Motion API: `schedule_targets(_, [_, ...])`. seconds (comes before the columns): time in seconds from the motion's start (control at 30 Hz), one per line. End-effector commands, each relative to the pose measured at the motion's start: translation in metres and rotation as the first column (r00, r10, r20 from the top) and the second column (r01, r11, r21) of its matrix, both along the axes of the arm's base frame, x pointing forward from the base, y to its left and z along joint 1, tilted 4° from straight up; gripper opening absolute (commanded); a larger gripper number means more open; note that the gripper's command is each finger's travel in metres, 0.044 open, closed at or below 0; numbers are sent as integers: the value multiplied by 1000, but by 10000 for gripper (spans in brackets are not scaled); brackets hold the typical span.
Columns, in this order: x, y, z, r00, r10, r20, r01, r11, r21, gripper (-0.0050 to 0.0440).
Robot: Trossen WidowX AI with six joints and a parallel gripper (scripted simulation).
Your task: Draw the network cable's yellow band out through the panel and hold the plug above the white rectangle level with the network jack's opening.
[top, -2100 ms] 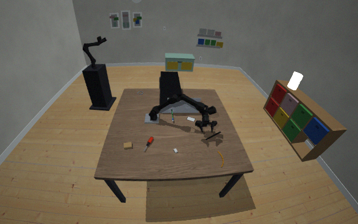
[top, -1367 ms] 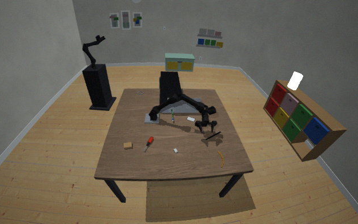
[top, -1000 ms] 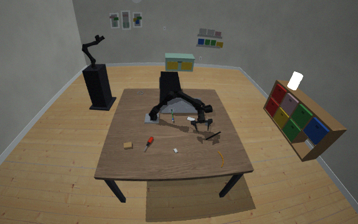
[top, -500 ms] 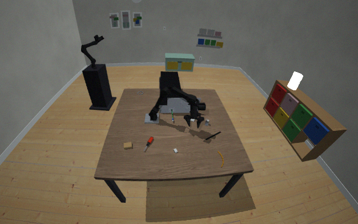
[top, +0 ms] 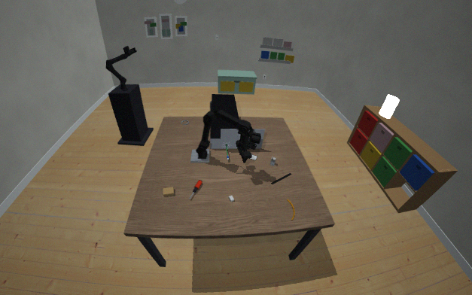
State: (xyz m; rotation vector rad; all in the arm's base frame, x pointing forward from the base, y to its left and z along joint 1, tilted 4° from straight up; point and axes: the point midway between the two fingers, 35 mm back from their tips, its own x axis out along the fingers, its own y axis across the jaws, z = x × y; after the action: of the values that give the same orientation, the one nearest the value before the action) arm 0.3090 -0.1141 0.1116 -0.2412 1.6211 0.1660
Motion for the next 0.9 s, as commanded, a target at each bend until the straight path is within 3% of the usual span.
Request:
schedule_targets(0.0, [-18,14,12,991,-134,20,133,989,67,440])
schedule_targets(0.23, [-21,18,9,984,-178,2,177,981,85,440])
schedule_targets(0.37, [-21,18,7,951,-310,1,309,948,74,440])
schedule_targets(0.63, [-21,18,2,760,-650,-2,649,759,52,440])
schedule_targets(0.7, [-21,18,2,760,-650,-2,649,759,52,440])
schedule_targets(0.87, [-21,18,-1,580,-815,0,814,580,38,440])
